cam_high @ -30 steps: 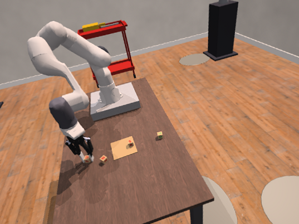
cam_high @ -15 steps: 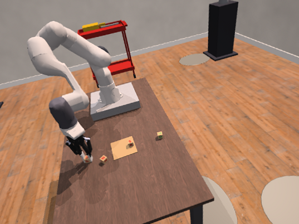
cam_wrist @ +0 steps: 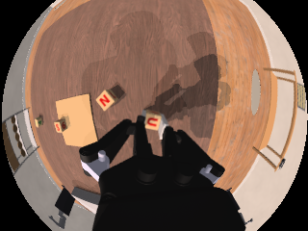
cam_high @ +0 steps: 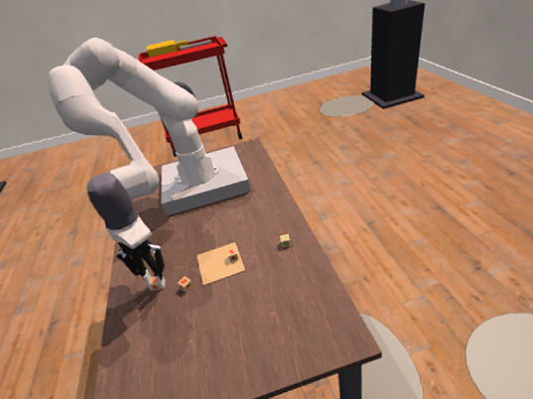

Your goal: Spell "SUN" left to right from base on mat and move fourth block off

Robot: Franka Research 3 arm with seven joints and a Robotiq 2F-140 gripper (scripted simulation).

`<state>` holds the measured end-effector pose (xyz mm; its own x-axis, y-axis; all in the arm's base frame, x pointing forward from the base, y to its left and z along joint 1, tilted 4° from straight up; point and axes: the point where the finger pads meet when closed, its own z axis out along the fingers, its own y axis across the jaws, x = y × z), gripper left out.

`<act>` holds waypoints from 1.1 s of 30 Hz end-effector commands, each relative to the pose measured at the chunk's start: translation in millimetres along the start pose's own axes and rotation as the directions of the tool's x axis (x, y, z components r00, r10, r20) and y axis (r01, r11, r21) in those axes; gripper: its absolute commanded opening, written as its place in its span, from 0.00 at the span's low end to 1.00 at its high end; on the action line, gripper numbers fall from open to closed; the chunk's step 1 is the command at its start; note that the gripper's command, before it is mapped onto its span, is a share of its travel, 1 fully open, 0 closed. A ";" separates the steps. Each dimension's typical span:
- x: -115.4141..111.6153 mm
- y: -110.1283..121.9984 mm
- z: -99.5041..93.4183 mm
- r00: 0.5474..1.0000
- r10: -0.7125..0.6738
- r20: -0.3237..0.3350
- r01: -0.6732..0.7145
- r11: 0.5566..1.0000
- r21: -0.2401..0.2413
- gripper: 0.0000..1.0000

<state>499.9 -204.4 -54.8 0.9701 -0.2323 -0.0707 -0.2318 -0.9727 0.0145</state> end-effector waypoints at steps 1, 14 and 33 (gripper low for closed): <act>0.5 0.9 0.4 1.000 0.003 -0.001 -0.003 1.000 -0.001 0.16; 0.5 0.9 0.4 1.000 0.003 -0.001 -0.003 1.000 -0.001 0.16; 0.4 0.8 -79.1 1.000 0.003 -0.001 -0.003 1.000 -0.001 0.16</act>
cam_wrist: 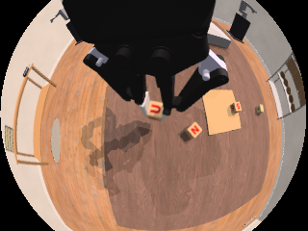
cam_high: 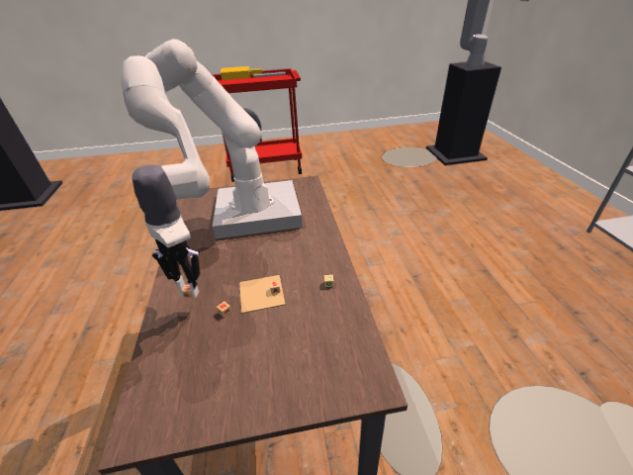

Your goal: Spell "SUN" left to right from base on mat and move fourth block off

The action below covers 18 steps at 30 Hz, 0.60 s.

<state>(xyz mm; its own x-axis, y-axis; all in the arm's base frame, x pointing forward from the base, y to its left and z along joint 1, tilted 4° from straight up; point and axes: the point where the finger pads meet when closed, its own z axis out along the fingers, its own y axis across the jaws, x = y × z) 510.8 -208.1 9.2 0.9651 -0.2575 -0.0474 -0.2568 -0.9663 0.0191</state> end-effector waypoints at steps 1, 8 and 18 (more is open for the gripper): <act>-6.1 -0.9 -20.2 1.000 -0.023 0.021 0.023 1.000 0.002 0.16; -5.7 -0.9 -35.1 1.000 -0.023 0.021 0.023 1.000 0.002 0.16; -6.4 -4.0 -34.7 0.999 -0.048 0.023 0.048 0.999 0.003 0.16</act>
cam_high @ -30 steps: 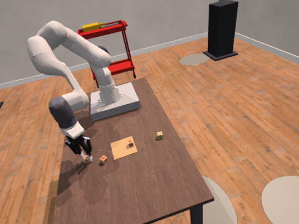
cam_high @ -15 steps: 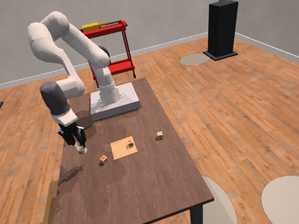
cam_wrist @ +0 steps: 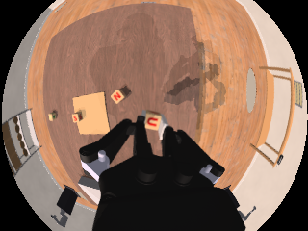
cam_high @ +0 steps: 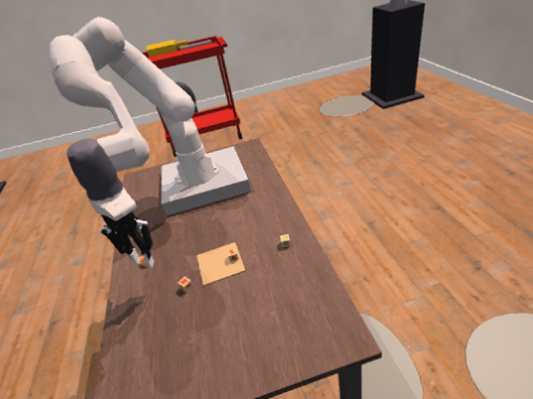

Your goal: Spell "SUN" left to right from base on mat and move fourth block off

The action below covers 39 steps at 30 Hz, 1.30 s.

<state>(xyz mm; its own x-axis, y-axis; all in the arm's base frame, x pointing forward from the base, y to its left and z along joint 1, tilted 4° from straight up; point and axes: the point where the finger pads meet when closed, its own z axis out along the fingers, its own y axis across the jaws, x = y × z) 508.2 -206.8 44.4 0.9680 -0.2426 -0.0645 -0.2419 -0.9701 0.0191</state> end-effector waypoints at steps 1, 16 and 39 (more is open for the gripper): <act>-3.2 -10.6 1.2 0.996 -0.083 0.008 0.083 0.997 0.004 0.16; -12.2 -48.9 4.6 0.923 -0.385 0.017 0.385 0.923 0.013 0.16; -25.5 -95.5 5.9 0.700 -0.714 0.015 0.714 0.700 0.024 0.16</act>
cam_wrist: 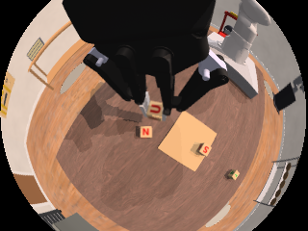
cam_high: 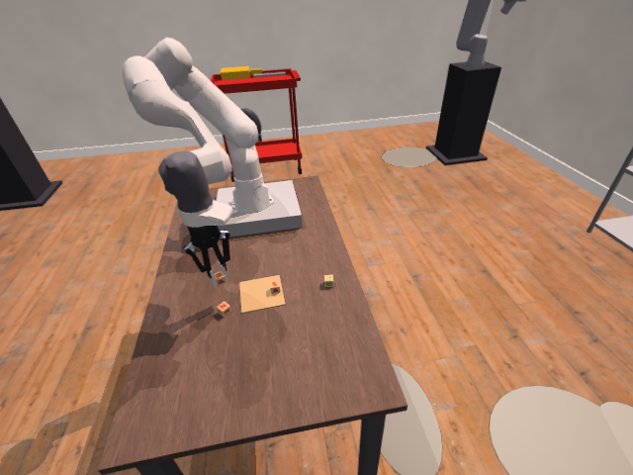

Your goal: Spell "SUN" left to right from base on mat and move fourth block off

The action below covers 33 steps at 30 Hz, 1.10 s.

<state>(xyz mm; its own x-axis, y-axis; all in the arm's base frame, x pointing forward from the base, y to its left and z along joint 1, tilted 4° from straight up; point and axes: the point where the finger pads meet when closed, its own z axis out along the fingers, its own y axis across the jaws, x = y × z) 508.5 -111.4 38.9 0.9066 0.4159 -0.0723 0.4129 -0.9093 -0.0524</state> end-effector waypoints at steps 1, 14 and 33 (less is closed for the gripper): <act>0.2 -6.0 0.8 0.990 -0.138 0.009 0.138 0.990 -0.004 0.16; 9.2 -30.2 0.6 0.936 -0.353 0.010 0.353 0.936 -0.002 0.16; 20.7 -64.7 -1.5 0.775 -0.632 0.011 0.632 0.775 -0.004 0.16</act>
<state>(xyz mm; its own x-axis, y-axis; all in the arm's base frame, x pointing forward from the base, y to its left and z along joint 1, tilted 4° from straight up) 502.6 -46.9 42.0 0.5464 0.8368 -0.0344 0.8330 -0.5472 -0.0811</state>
